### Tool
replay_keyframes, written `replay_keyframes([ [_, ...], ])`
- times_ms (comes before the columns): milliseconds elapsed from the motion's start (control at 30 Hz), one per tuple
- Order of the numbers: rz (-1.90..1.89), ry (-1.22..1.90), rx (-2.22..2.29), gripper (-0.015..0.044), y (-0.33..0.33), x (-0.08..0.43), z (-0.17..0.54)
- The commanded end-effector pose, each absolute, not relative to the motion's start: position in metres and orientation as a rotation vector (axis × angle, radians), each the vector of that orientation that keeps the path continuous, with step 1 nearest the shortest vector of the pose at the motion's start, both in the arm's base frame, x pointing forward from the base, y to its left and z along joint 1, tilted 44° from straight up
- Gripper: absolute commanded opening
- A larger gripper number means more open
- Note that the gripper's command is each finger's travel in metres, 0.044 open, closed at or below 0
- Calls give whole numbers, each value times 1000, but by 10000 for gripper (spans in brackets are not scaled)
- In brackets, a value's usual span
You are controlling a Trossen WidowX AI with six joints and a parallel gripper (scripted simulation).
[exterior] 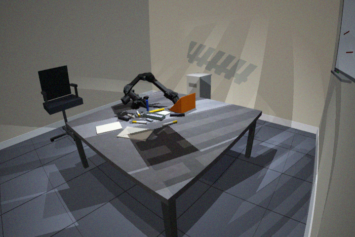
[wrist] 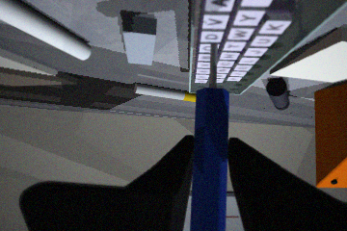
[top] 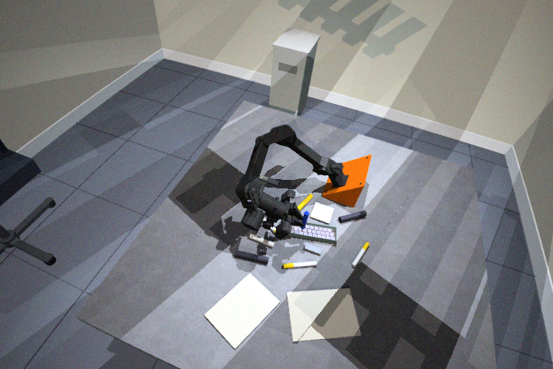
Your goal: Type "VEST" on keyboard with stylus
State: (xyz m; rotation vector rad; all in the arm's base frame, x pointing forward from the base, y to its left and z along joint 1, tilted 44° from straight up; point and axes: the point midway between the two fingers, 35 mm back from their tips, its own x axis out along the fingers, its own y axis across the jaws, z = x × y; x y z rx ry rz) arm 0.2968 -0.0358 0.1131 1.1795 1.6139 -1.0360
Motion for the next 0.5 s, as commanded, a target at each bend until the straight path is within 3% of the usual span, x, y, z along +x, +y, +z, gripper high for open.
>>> replay_keyframes([
  [0, -1035, 1614, 1174, 81, -36, 297, 112],
  [467, -1035, 1614, 1174, 81, -39, 296, 108],
])
